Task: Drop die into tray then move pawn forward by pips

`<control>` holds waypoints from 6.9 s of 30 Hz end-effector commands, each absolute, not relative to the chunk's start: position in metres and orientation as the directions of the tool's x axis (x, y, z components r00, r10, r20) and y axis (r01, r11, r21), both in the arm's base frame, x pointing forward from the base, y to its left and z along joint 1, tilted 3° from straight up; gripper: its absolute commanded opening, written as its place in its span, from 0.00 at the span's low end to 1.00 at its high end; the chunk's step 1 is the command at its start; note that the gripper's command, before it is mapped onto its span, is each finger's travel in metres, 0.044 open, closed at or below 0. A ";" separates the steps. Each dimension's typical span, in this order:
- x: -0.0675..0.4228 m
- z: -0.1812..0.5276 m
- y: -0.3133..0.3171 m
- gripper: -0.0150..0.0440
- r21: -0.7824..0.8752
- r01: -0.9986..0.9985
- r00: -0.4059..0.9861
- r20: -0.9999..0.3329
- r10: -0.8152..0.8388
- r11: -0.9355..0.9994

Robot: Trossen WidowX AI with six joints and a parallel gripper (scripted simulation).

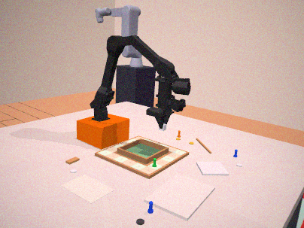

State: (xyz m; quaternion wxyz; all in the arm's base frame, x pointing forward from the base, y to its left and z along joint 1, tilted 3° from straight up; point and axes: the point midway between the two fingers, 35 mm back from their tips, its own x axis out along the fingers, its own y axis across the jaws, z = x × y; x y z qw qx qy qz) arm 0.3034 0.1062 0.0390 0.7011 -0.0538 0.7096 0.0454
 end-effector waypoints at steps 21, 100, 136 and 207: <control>0.280 0.013 0.017 0.25 -0.028 -0.059 0.095 -0.995 -0.023 0.998; 0.255 0.076 0.018 0.79 -0.026 -0.058 0.732 -0.681 0.025 0.998; 0.353 0.028 -0.018 0.60 -0.028 0.331 0.017 -0.999 -0.035 0.943; 0.399 0.003 -0.047 0.25 -0.036 0.546 -0.012 -0.999 -0.035 0.837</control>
